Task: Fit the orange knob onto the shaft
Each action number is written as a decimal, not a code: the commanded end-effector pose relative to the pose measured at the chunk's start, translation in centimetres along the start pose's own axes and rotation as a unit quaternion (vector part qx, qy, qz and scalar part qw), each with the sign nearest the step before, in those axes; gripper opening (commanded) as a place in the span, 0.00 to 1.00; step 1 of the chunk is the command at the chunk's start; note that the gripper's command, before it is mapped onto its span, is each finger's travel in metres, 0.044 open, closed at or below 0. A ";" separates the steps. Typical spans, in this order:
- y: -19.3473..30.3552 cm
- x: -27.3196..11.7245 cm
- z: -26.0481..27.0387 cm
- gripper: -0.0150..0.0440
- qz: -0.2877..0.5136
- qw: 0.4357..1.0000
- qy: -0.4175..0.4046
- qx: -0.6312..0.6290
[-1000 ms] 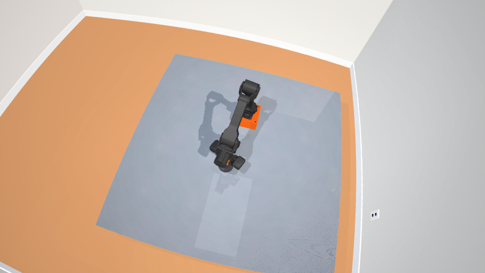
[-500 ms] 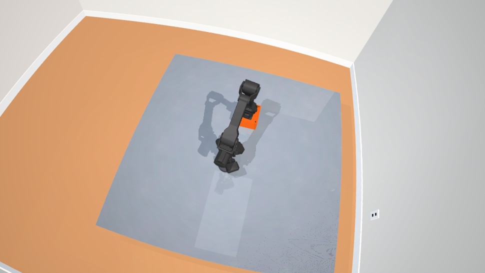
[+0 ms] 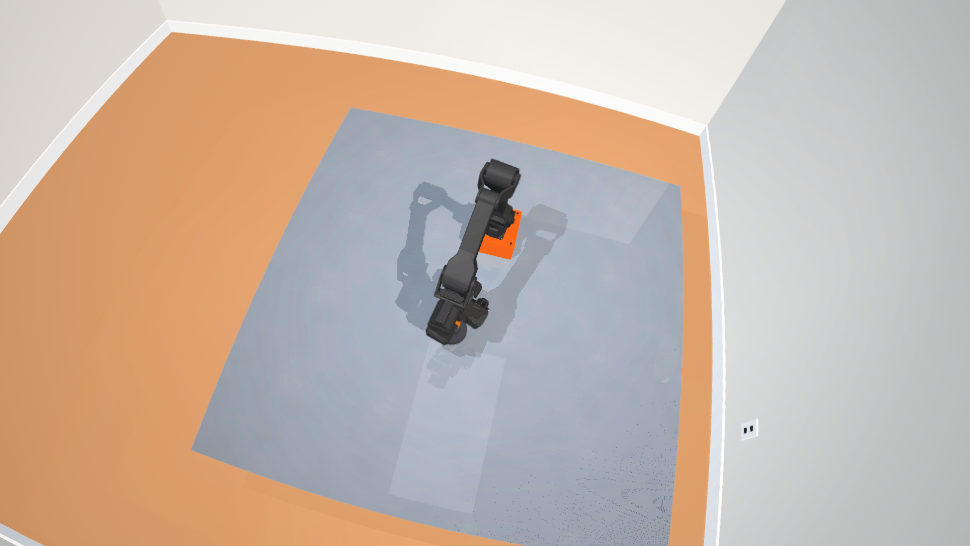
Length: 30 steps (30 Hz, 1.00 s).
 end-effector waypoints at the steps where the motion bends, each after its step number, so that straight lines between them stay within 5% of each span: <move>1: 0.0 0.0 -0.1 0.25 0.000 0.973 0.002 0.230; 16: 0.0 -0.5 -0.3 0.25 -0.001 0.749 0.002 0.663; 30: 0.0 -0.2 0.0 0.25 -0.001 0.740 0.002 0.673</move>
Point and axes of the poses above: the point midway between the two fingers, 35 mm back from their tips, its own x axis out along the fingers, its own z axis across the jaws, y = z × x, the point moved 5 cm from there along -x, back along the fingers, and after that the axes turned 6 degrees about -x, right-handed, at the moved point
